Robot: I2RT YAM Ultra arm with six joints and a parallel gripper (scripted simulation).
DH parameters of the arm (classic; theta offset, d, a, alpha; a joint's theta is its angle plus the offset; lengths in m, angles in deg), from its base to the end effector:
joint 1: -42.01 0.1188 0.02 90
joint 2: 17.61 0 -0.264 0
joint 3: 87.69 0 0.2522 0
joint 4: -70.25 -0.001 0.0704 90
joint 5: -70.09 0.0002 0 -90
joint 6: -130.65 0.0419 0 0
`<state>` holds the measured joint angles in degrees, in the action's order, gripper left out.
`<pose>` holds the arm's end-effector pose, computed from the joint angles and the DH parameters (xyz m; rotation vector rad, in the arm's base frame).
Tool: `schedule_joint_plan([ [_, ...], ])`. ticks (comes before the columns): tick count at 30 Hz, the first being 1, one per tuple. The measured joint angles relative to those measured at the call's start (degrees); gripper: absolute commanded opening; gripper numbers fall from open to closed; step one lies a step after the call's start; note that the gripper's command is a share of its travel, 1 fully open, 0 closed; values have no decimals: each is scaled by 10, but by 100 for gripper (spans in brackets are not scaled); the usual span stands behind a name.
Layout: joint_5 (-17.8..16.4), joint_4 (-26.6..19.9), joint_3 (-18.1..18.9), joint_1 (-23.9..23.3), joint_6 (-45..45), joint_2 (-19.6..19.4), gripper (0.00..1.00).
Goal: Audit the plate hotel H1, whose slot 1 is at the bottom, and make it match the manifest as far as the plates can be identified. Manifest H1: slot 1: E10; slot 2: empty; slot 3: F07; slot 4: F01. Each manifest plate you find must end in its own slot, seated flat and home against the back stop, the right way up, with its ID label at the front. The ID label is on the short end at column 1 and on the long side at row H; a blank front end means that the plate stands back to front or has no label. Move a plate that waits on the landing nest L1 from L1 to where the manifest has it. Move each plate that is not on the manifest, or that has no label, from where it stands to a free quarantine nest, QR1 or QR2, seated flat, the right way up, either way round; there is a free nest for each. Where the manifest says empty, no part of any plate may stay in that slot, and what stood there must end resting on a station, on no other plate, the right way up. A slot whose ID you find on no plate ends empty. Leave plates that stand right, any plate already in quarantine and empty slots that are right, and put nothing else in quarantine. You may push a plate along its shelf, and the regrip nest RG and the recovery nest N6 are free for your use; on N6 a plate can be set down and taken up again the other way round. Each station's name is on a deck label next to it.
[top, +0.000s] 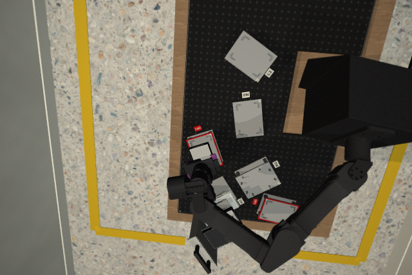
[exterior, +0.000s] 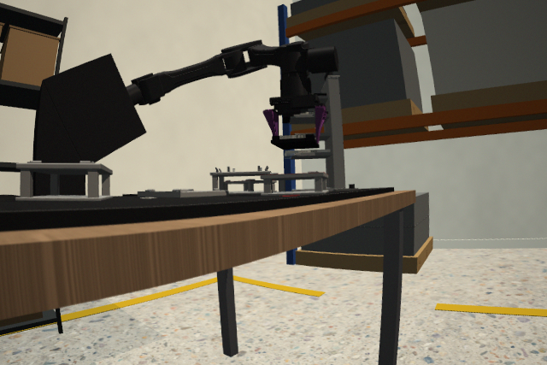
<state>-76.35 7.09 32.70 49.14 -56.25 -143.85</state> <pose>0.4523 0.0928 0.2186 -1.8262 1.1548 0.5365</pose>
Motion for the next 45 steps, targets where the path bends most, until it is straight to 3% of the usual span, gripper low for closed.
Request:
schedule_joint_plan([
  [45,11,70,-24,30,46,-7,86],
])
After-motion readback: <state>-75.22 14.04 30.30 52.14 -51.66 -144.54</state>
